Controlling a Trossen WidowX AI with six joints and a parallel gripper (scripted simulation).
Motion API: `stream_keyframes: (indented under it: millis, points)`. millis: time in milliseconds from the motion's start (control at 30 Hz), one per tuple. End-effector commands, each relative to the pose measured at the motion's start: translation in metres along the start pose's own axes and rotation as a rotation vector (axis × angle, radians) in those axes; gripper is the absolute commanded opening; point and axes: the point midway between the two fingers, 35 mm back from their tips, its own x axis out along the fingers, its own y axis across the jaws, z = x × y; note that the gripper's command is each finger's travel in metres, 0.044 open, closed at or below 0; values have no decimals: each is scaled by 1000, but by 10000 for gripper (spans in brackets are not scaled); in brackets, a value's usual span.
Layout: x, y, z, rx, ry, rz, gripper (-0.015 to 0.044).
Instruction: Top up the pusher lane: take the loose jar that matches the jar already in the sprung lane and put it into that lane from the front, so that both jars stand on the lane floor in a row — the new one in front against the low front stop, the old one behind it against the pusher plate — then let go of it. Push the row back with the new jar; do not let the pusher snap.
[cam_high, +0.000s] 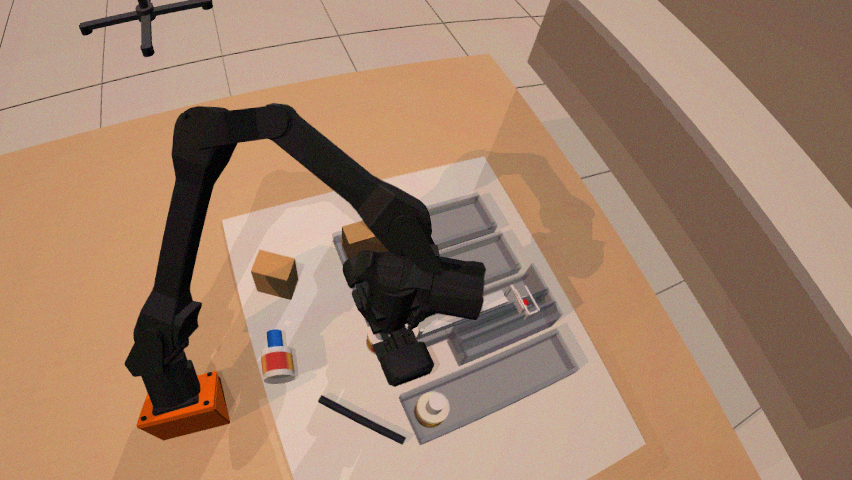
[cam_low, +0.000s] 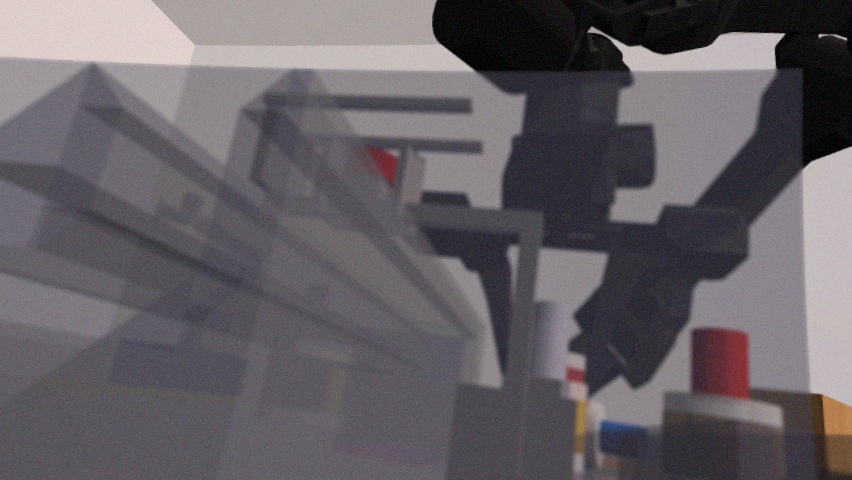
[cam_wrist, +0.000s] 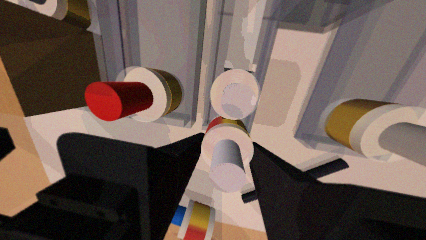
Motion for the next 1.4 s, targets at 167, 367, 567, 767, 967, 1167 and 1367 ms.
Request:
stream_keyframes:
  millis: [167,367,567,767,967,1167,1367]
  points:
    - [-2,0,11,-8,-19,1,0]
    - [-3,0,13,-8,-20,1,0]
    - [-3,0,16,-8,-20,1,0]
    - [-4,0,18,-8,-20,1,0]
    - [-4,1,21,-8,-20,1,0]
    - [-5,1,24,-9,-20,1,0]
    - [-6,1,26,-9,-20,1,0]
